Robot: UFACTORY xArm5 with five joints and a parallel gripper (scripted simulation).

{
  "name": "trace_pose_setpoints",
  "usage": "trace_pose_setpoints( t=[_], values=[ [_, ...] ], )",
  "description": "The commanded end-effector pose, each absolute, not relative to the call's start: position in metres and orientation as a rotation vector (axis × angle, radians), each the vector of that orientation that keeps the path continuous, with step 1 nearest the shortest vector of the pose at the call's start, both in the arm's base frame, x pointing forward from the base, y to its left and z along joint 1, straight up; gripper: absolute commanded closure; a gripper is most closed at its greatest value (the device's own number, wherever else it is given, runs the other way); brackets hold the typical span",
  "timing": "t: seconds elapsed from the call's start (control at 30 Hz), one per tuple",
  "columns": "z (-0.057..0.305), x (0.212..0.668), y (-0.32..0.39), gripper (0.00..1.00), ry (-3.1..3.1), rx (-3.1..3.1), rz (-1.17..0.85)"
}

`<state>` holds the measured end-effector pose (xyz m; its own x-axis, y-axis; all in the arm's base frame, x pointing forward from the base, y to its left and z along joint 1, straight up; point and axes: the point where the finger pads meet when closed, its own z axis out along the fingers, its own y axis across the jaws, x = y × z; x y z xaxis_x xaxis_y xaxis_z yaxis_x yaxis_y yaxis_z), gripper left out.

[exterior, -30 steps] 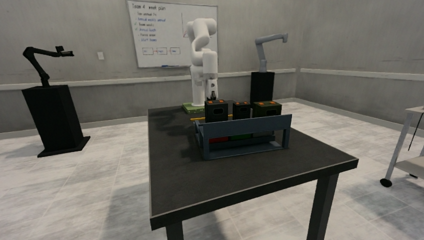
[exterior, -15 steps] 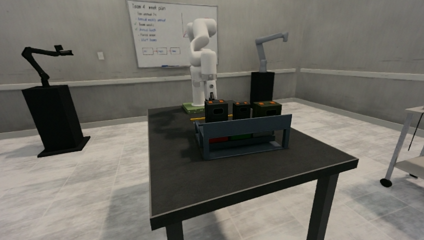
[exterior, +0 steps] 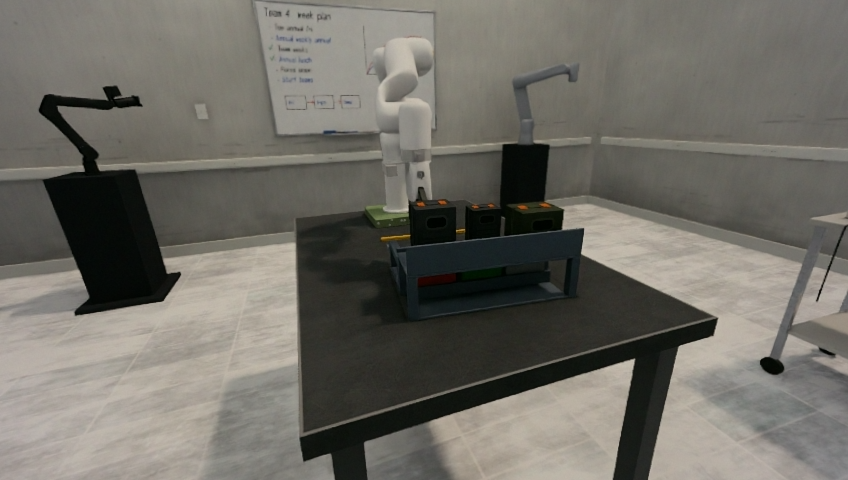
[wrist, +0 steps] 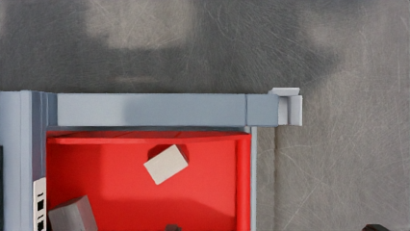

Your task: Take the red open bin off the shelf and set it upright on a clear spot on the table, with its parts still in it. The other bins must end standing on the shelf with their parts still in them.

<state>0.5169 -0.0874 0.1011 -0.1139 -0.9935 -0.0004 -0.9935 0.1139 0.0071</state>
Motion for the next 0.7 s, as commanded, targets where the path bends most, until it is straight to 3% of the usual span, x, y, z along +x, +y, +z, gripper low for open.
trace_pose_setpoints(
  t=[0.0, 0.67],
  values=[
    [0.103, 0.5191, -0.088, 0.0, -2.343, 2.09, -0.003],
    [0.0977, 0.5186, -0.0878, 0.0, -2.343, 2.09, -0.003]
  ],
)
